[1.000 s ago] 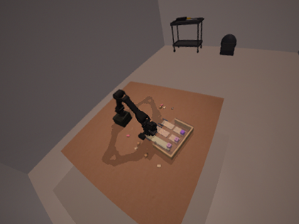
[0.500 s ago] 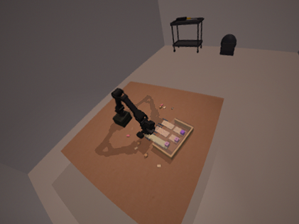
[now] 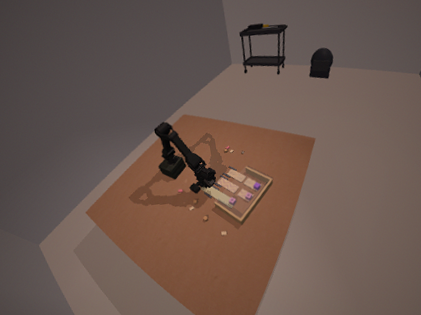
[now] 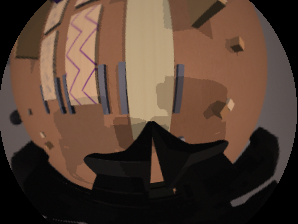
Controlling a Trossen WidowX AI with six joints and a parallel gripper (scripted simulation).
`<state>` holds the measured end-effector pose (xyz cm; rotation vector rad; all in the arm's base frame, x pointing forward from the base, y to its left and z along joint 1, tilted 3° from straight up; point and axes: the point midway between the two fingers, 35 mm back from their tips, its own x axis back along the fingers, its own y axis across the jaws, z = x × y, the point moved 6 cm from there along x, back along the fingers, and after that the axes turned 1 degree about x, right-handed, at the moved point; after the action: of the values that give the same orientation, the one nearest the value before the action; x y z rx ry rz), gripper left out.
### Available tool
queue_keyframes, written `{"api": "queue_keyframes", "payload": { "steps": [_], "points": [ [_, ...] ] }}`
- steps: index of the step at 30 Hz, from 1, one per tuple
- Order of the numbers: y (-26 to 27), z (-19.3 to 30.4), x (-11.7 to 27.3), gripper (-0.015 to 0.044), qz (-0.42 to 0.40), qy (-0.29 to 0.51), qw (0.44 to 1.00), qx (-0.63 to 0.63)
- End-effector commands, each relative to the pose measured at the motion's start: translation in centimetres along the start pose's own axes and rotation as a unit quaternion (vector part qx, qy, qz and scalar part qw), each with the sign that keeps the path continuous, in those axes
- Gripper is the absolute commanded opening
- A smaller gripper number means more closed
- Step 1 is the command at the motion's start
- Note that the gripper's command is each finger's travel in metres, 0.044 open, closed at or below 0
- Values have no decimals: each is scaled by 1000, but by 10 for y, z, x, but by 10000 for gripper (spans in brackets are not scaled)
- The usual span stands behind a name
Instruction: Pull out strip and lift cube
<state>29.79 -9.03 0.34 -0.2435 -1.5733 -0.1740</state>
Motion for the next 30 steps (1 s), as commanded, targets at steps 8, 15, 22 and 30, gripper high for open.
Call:
{"api": "queue_keyframes", "payload": {
  "steps": [8, 15, 22, 30],
  "points": [
    [1, 22, -4, 0, 1, 12, 1000, 1],
    [1, 33, -4, 0, 1, 12, 1000, 1],
    [2, 44, -3, 0, 1, 12, 1000, 1],
    [2, 56, -3, 0, 1, 13, 1000, 1]
  ]
}}
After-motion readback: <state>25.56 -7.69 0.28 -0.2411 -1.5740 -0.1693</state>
